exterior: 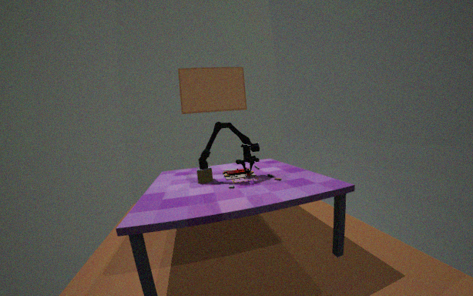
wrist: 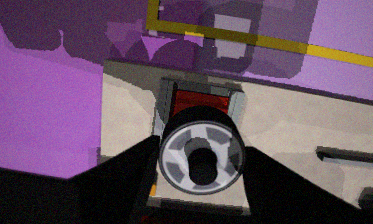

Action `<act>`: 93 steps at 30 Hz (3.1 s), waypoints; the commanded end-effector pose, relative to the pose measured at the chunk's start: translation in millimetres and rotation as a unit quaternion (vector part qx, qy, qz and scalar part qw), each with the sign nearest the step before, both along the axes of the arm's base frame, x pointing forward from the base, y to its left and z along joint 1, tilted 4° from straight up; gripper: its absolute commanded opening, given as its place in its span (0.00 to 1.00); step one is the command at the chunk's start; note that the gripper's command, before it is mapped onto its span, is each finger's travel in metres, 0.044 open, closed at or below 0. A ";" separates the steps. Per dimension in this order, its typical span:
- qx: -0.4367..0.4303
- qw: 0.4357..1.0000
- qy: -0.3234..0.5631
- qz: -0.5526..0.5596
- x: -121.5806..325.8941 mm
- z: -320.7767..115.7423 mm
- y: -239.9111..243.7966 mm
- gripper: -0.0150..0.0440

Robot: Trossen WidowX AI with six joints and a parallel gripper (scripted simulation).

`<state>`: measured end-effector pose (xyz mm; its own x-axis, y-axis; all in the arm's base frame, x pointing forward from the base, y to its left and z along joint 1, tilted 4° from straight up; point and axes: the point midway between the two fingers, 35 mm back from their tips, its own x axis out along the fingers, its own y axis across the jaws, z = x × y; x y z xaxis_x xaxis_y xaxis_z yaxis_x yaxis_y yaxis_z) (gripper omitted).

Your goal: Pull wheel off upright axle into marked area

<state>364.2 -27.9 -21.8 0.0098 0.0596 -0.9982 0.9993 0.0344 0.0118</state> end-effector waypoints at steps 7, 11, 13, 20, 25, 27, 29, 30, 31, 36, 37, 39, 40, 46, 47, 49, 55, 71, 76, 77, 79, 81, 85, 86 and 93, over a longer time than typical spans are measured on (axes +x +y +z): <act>0.000 1.000 -0.002 0.000 0.4 6.0 -0.4 0.25; 0.000 1.000 -0.002 0.000 0.4 7.4 -0.5 0.25; 0.000 1.000 -0.002 0.000 0.4 8.0 -0.5 0.25; 0.000 1.000 -0.003 -0.001 0.4 10.3 -0.7 0.25; 0.000 1.000 -0.003 -0.001 0.4 12.0 -0.8 0.25; 0.000 1.000 -0.003 -0.001 0.4 12.6 -0.8 0.25; 0.000 1.000 -0.003 -0.001 0.4 13.3 -0.9 0.25; 0.000 1.000 -0.003 -0.001 0.4 13.6 -0.9 0.25; 0.000 1.000 -0.003 -0.001 0.4 14.0 -0.9 0.25; 0.000 1.000 -0.003 -0.001 0.4 15.6 -1.0 0.25; 0.000 1.000 -0.003 -0.001 0.4 16.0 -1.1 0.25; 0.001 1.000 -0.003 -0.001 0.4 16.6 -1.1 0.25; 0.001 1.000 -0.003 -0.001 0.4 16.9 -1.1 0.25; 0.001 1.000 -0.003 -0.001 0.4 18.9 -1.2 0.25; 0.001 1.000 -0.003 -0.001 0.4 19.3 -1.3 0.25; 0.001 1.000 -0.003 -0.001 0.4 19.9 -1.3 0.25; 0.001 1.000 -0.004 -0.002 0.3 21.9 -1.4 0.25; 0.001 1.000 -0.004 -0.002 0.1 27.2 -1.8 0.25; 0.001 1.000 -0.004 -0.002 0.1 28.8 -1.8 0.25; 0.001 1.000 -0.004 -0.002 0.1 29.1 -1.9 0.25; 0.001 1.000 -0.004 -0.002 0.0 29.8 -1.9 0.25; 0.001 1.000 -0.004 -0.002 0.0 30.4 -1.9 0.25; 0.001 1.000 -0.004 -0.002 -0.1 31.7 -2.0 0.25; 0.001 1.000 -0.004 -0.002 -0.1 32.0 -2.0 0.25; 0.001 1.000 -0.005 -0.003 -0.2 43.2 -2.8 0.25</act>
